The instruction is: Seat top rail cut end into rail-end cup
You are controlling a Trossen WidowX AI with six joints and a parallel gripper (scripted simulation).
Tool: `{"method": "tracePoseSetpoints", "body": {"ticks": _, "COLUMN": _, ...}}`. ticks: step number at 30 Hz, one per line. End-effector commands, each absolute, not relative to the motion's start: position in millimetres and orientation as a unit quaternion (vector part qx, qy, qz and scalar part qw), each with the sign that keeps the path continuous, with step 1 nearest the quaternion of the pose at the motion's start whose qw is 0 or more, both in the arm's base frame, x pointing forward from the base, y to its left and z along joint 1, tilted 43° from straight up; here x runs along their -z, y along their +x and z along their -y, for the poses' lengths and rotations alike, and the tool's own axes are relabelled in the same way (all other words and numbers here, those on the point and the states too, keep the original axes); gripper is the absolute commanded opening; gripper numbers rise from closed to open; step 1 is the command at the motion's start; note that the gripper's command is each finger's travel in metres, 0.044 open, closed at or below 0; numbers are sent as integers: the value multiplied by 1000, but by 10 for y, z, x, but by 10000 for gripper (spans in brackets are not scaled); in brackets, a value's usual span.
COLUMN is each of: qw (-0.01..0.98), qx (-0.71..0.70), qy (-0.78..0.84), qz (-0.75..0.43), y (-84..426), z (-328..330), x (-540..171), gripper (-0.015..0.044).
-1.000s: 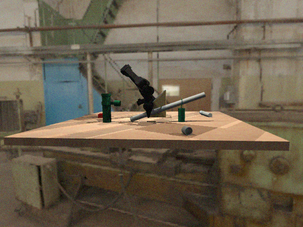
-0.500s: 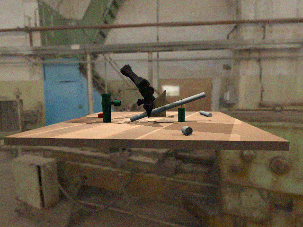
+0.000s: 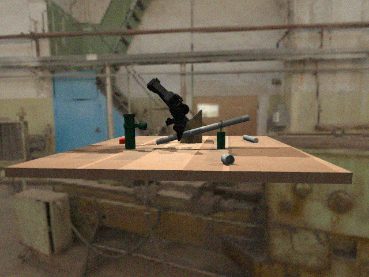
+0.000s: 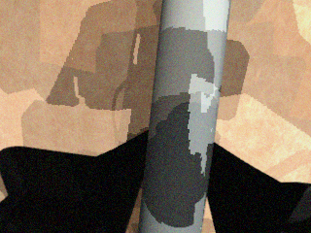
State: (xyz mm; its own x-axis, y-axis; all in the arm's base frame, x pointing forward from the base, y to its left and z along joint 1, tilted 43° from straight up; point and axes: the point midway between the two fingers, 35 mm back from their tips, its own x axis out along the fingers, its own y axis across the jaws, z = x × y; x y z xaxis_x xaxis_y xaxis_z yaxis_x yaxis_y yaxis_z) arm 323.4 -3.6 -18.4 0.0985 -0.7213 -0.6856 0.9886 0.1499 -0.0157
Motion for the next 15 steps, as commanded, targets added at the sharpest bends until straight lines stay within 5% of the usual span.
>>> {"method": "tracePoseSetpoints", "body": {"ticks": 1, "qw": 716, "qx": 610, "qy": 216, "qz": -262, "y": 3261, "z": -34, "x": -6, "gripper": 0}}
{"method": "tracePoseSetpoints", "body": {"ticks": 15, "qw": 742, "qx": 619, "qy": 165, "qz": -199, "y": 3274, "z": -123, "x": -512, "gripper": 0}}
